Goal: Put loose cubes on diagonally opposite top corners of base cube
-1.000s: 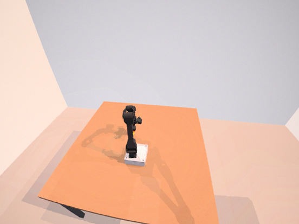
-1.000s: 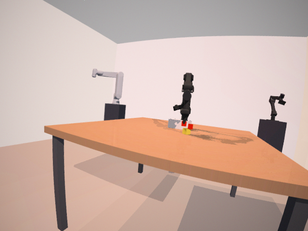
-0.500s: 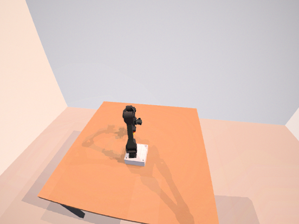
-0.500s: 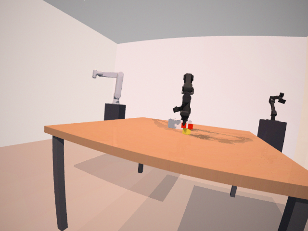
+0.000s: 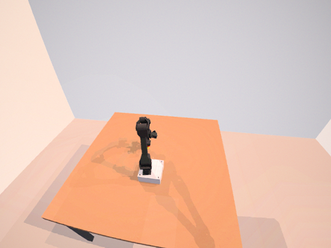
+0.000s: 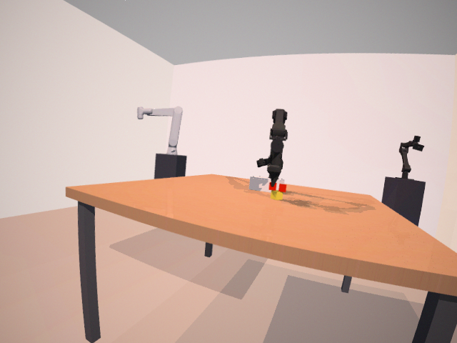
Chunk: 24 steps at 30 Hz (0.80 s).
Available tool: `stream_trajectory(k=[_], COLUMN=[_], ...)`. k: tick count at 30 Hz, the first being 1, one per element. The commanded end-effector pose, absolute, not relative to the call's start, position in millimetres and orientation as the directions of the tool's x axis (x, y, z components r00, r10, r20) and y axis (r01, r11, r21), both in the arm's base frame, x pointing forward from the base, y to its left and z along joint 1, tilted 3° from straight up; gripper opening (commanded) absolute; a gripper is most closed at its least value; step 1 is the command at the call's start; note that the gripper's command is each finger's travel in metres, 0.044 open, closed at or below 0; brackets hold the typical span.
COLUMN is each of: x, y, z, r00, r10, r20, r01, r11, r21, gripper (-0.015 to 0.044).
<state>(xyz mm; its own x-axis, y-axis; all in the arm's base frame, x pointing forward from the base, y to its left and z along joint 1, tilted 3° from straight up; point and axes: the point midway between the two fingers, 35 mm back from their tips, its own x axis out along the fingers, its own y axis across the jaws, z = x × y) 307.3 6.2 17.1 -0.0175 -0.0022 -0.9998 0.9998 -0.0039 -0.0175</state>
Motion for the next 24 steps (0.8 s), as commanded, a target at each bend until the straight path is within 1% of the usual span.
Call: stream_trajectory(k=[1, 24], x=[308, 308], y=[7, 6], z=[17, 48], r00=[-0.017, -0.017], r10=[0.000, -0.002], r20=[-1.000, -1.000], r01=[1.000, 1.000], r11=[0.000, -0.004], r21=[-0.017, -0.017], gripper=[0.0205, 0.0205])
